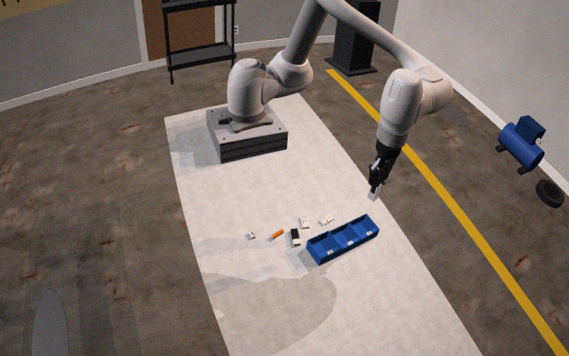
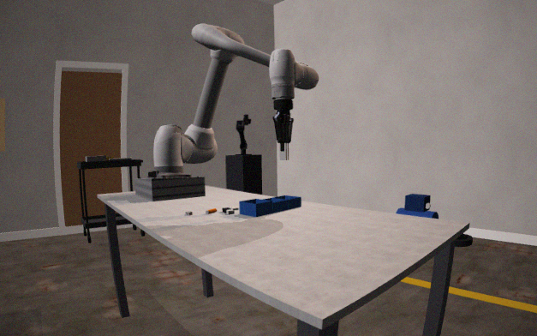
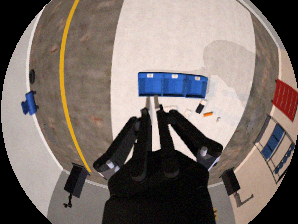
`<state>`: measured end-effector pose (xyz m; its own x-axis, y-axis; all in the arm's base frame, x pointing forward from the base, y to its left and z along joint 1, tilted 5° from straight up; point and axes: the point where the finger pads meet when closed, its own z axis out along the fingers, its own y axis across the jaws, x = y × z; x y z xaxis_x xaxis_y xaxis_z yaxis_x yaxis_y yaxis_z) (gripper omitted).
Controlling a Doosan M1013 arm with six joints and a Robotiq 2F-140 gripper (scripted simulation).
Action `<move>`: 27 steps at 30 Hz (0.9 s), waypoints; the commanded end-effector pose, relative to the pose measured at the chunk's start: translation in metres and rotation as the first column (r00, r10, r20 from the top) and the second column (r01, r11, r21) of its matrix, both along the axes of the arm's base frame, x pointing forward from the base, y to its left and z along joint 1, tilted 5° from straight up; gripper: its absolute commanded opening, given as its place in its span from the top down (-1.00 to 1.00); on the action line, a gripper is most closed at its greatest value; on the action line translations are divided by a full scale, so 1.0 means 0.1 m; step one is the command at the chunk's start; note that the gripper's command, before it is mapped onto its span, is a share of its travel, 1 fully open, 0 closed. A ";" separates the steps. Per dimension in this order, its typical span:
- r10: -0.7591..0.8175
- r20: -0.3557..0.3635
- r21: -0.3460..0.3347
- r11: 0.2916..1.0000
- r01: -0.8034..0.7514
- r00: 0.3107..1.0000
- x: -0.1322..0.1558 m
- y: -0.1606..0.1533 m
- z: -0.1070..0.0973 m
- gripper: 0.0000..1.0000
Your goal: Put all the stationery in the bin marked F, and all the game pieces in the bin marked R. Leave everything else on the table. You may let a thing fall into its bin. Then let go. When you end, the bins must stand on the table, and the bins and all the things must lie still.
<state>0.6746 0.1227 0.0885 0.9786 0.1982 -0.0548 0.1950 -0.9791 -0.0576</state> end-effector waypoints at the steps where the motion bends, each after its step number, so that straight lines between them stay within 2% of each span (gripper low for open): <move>1: 0.000 0.000 0.000 1.000 0.000 1.000 0.00 0.00 0.02 0.89; 3: 0.000 0.000 0.000 1.000 0.000 1.000 0.00 0.00 0.02 0.89; 4: -0.050 -0.002 -0.003 0.999 0.050 0.999 -0.03 -0.07 -0.02 0.53; 11: -0.318 -0.013 -0.022 0.948 0.318 0.948 -0.25 -0.54 -0.28 0.53; 13: -0.318 -0.013 -0.022 0.948 0.318 0.948 -0.25 -0.54 -0.28 0.53; 14: -0.412 -0.014 -0.030 0.911 0.412 0.911 -0.28 -0.61 -0.32 0.53; 18: -0.519 -0.015 -0.040 0.854 0.518 0.855 -0.41 -0.88 -0.47 0.53; 27: -0.524 -0.015 -0.041 0.851 0.524 0.851 -0.70 -1.48 -0.81 0.53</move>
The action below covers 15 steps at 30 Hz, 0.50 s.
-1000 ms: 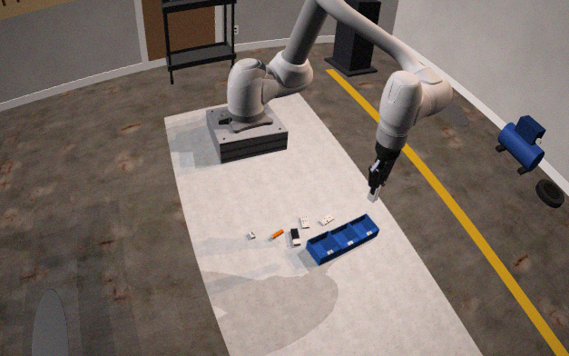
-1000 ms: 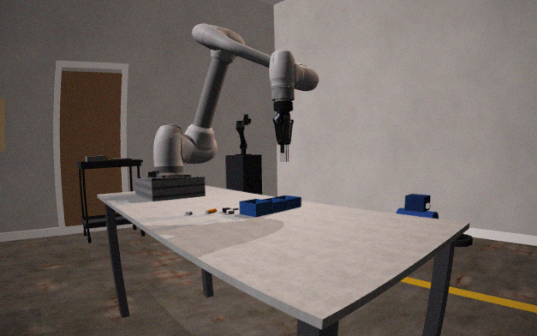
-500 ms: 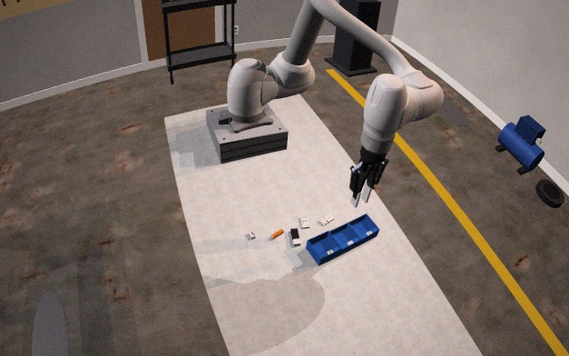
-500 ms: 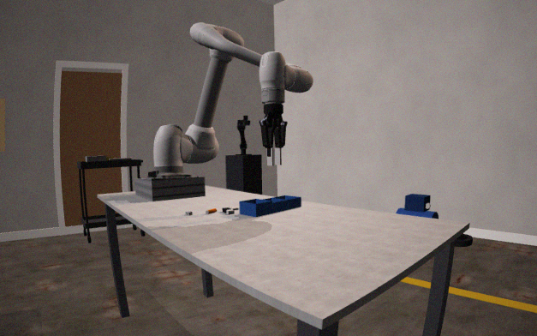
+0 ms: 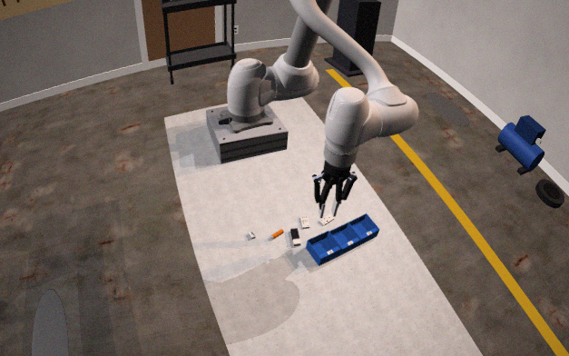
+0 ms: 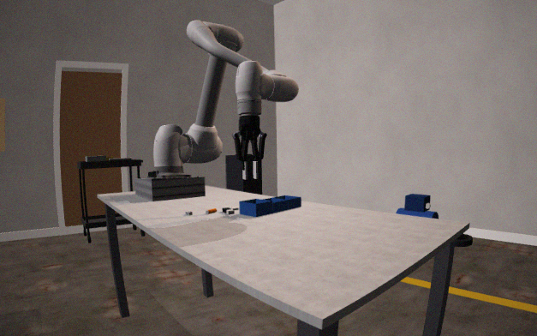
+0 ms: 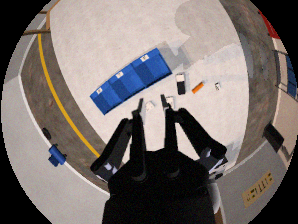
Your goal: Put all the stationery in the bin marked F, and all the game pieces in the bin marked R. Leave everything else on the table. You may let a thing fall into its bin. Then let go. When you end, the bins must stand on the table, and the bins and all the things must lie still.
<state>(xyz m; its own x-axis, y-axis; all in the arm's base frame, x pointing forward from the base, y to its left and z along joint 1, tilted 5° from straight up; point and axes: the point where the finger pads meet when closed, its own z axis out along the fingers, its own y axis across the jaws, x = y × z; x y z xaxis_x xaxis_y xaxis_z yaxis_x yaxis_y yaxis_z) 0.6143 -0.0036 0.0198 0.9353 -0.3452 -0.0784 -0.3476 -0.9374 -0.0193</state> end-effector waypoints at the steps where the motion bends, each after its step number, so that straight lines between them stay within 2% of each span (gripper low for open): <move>1: -0.001 0.001 0.000 1.000 0.001 1.000 -0.13 -0.29 -0.16 0.53; 3: -0.001 0.001 0.000 1.000 0.001 1.000 -0.13 -0.29 -0.16 0.53; 11: -0.001 0.001 0.000 1.000 0.001 1.000 -0.39 -0.85 -0.46 0.53; 15: -0.001 0.001 0.000 1.000 0.001 1.000 -0.41 -0.90 -0.46 0.53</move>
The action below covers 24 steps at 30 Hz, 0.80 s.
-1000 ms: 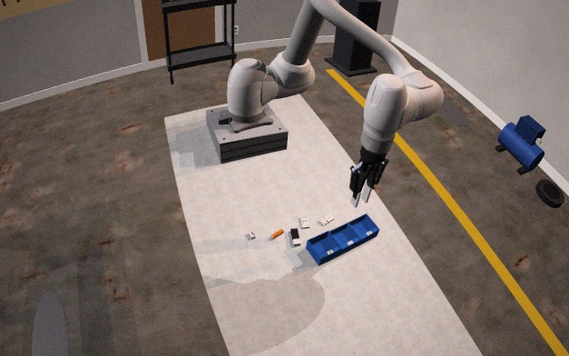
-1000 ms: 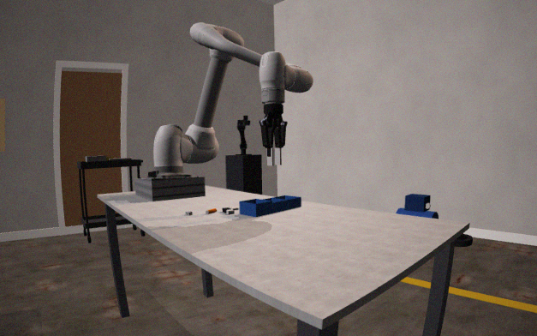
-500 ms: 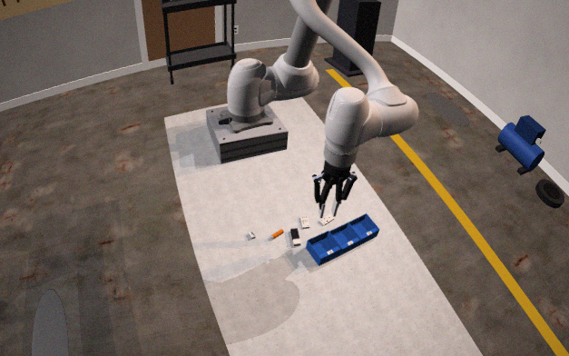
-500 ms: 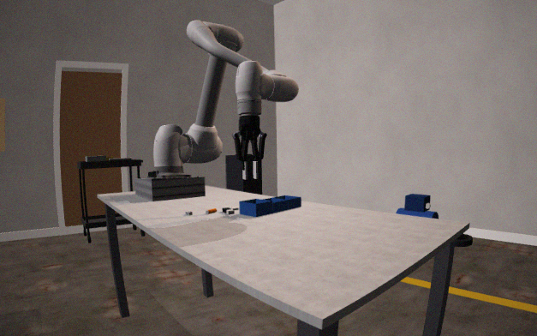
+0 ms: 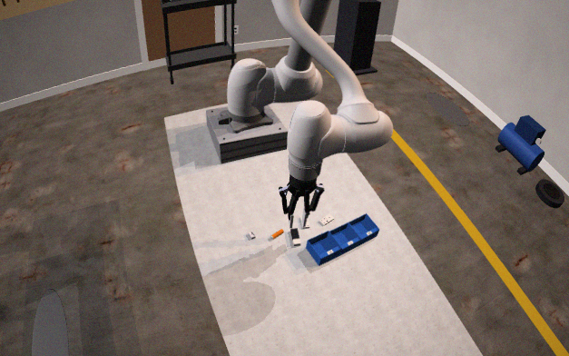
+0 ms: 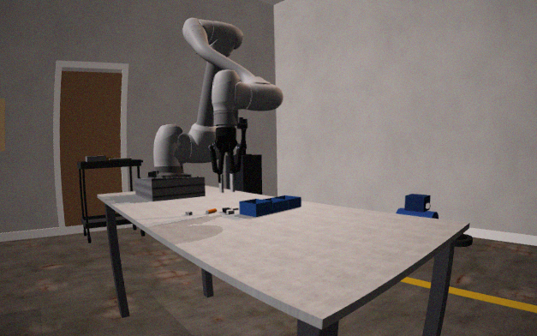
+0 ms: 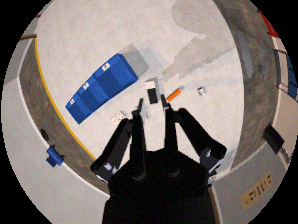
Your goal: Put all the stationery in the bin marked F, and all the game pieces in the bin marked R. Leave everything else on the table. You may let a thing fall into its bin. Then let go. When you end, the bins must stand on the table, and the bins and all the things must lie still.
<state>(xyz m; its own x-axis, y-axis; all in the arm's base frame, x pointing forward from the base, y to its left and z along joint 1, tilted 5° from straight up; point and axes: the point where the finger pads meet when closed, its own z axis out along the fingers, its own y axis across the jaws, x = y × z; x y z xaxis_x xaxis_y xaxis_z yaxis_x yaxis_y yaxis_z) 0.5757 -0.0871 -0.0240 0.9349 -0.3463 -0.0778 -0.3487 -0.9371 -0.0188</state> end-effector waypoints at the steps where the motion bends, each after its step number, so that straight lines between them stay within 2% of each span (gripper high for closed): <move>1: 0.000 0.001 0.001 1.000 0.000 1.000 -0.02 -0.07 -0.02 0.53; 24: 0.000 0.001 0.001 1.000 0.000 1.000 0.01 0.01 -0.02 0.53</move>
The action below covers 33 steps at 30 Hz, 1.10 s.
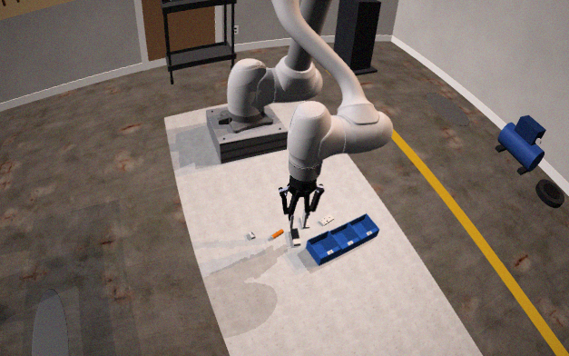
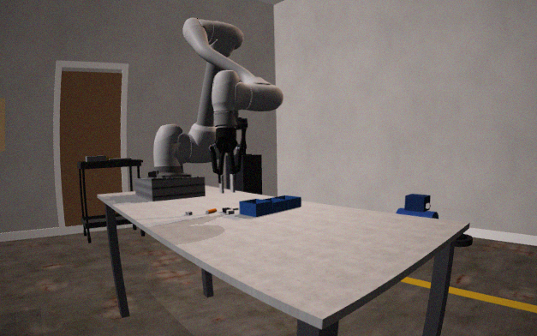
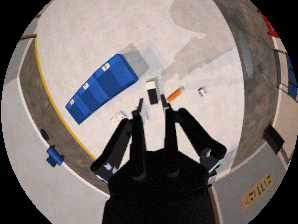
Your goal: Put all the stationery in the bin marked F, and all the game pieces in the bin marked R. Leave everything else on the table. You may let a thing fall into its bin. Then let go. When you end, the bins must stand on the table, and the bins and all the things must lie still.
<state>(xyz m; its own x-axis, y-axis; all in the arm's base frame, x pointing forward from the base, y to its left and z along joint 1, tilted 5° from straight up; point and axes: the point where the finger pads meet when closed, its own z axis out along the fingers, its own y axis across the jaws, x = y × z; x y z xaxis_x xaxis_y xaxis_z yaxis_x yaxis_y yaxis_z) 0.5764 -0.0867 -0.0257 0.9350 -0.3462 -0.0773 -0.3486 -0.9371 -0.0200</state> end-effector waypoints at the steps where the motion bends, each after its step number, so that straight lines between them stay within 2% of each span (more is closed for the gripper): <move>1: 0.000 0.000 0.000 1.000 0.000 1.000 0.00 0.00 0.00 0.53; 24: 0.000 0.000 0.000 1.000 0.000 1.000 0.00 0.01 0.00 0.53; 30: 0.000 0.000 0.000 1.000 0.000 1.000 -0.01 0.02 -0.24 0.53; 33: 0.000 0.000 0.000 1.000 0.000 1.000 -0.02 0.02 -0.28 0.53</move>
